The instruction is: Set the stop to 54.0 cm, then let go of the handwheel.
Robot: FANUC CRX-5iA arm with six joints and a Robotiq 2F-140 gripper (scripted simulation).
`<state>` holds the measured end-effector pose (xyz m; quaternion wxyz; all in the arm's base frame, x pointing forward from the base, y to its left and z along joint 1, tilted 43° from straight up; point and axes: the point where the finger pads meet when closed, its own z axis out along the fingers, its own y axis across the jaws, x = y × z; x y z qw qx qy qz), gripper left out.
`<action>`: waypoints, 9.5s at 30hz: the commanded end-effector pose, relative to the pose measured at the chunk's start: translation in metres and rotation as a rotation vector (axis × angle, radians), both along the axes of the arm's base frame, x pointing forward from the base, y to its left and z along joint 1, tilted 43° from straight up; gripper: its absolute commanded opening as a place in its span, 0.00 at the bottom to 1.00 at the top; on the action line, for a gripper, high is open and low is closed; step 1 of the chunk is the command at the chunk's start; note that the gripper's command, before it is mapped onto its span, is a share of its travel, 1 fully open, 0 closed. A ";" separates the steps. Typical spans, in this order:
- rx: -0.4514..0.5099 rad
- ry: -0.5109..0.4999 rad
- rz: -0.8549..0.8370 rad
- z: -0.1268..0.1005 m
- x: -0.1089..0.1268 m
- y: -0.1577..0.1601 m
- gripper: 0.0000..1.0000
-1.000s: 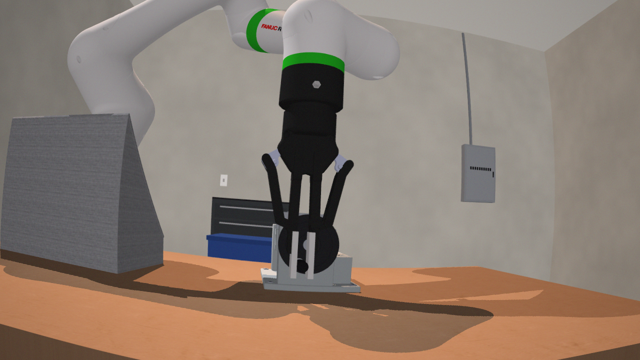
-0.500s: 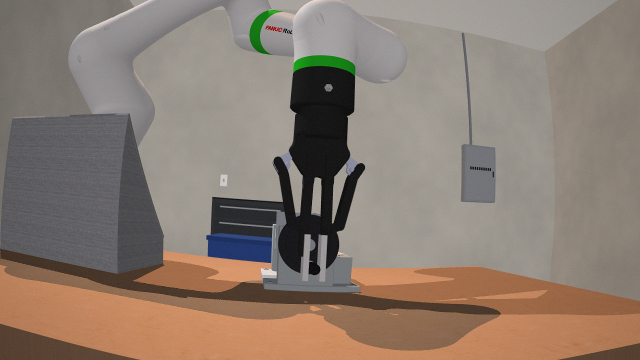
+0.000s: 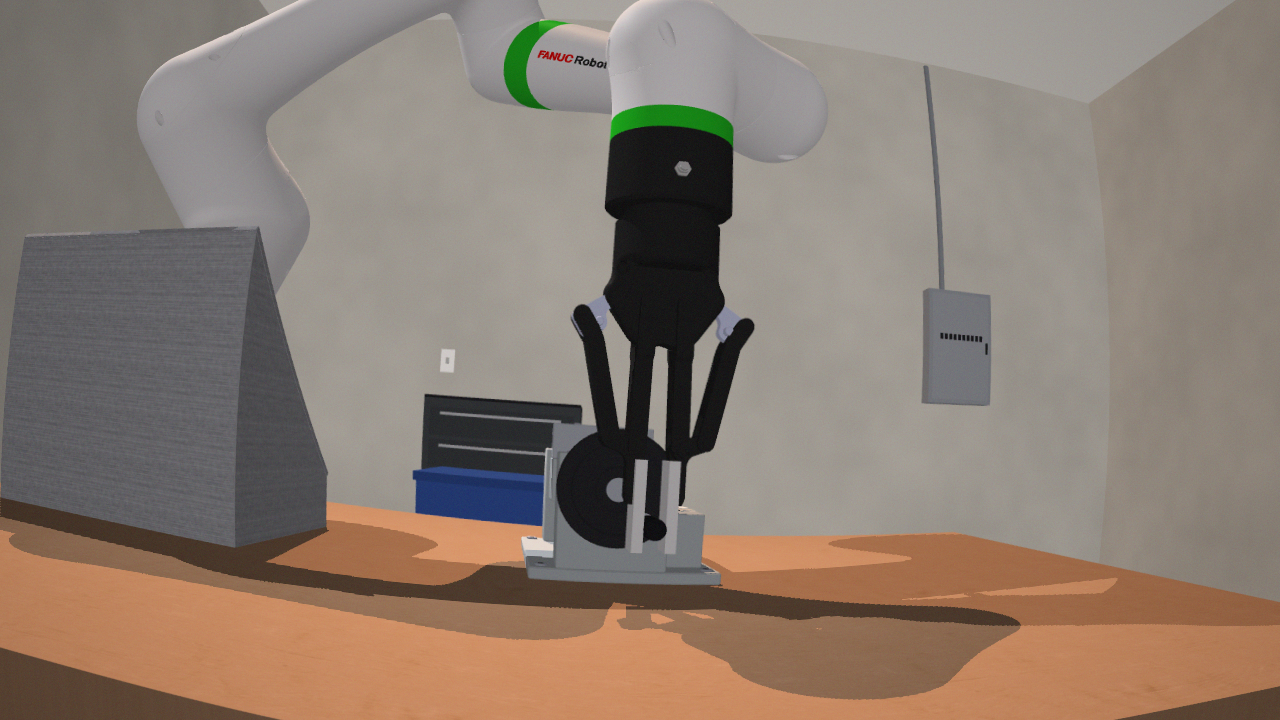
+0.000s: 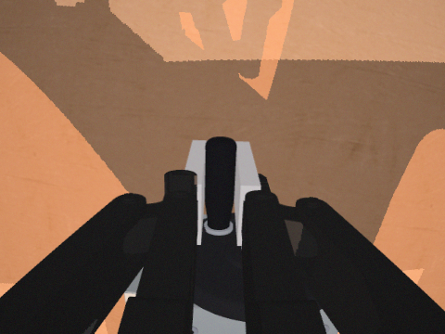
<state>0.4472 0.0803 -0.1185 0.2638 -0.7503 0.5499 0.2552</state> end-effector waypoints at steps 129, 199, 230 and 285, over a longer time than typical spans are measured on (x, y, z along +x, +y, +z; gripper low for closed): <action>0.000 0.000 0.000 0.037 0.000 -0.037 0.04; 0.000 0.000 0.000 0.024 -0.042 -0.040 0.04; 0.000 0.000 0.000 0.022 -0.043 -0.039 0.04; 0.000 0.000 0.000 0.019 -0.045 -0.036 0.04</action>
